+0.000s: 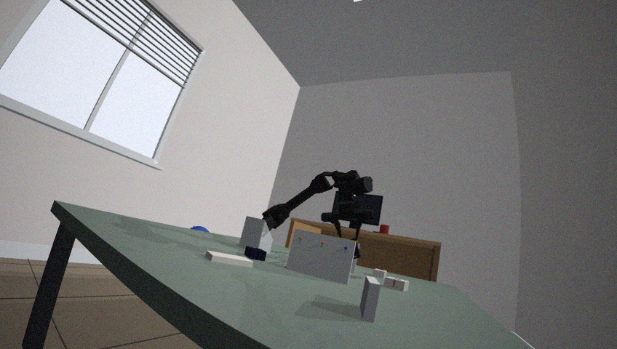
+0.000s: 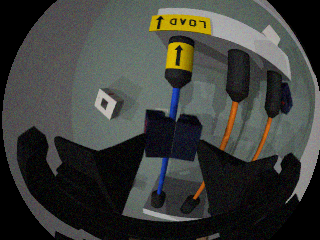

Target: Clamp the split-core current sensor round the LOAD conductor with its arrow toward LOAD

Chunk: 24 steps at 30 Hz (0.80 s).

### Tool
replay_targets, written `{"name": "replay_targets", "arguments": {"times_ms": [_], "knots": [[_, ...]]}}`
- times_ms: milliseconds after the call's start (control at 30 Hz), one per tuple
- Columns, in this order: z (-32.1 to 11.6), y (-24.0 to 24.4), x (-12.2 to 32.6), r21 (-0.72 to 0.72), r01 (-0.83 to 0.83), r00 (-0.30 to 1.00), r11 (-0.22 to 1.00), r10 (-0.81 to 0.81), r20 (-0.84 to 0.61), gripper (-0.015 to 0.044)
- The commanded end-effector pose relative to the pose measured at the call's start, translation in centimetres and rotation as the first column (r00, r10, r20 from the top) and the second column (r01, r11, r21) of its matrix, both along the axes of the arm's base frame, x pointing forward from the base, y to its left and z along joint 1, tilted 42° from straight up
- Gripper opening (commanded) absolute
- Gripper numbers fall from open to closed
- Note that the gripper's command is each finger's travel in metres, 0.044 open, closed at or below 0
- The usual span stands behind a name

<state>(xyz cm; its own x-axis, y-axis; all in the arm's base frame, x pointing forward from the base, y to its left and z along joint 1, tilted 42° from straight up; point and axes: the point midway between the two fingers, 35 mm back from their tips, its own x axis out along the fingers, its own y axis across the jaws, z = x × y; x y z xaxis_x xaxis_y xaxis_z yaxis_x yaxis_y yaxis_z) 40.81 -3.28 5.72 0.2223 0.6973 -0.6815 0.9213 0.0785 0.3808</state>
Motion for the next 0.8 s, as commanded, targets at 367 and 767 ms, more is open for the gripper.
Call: {"name": "replay_targets", "arguments": {"times_ms": [367, 767], "knots": [[0.06, 0.23, 1.14, -0.044, -0.094, 0.990, 0.995, 0.089, -0.105, 0.0000], [0.22, 0.45, 1.28, -0.048, -0.117, 0.985, 0.992, 0.110, -0.131, 0.0131]]}}
